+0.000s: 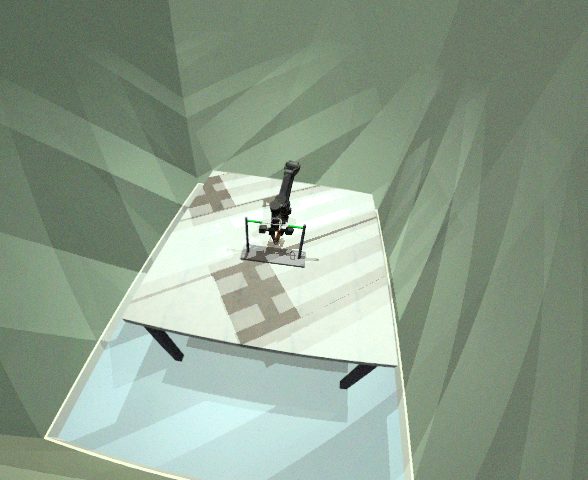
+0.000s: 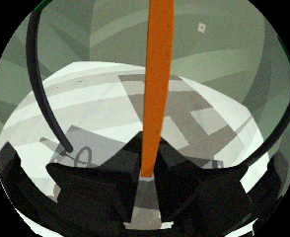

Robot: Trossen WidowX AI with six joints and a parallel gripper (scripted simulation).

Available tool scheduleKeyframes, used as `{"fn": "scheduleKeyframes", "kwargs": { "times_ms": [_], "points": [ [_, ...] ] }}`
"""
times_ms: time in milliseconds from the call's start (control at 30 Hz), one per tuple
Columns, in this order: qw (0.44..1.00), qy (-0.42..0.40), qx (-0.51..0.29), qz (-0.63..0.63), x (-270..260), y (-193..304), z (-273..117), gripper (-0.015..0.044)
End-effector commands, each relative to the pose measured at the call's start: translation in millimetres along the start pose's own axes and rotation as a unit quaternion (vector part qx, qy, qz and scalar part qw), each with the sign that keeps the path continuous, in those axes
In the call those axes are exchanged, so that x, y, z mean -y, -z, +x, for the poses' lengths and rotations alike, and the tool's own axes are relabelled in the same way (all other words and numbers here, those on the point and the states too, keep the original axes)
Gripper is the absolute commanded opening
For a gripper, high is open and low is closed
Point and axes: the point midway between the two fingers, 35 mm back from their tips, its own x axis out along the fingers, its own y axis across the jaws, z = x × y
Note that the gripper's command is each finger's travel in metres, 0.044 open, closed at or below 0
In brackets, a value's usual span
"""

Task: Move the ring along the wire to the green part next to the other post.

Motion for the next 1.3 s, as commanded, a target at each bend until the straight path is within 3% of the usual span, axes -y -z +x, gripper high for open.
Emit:
{"fn": "scheduleKeyframes", "kwargs": {
  "times_ms": [0, 1267],
  "points": [
    [1.0, 0.006, 0.001, 0.008, -5.5, 0.1, -0.5, -0.015],
    [0.996, 0.048, 0.007, 0.081, -57.5, -6.3, 5.1, -0.015]
  ]
}}
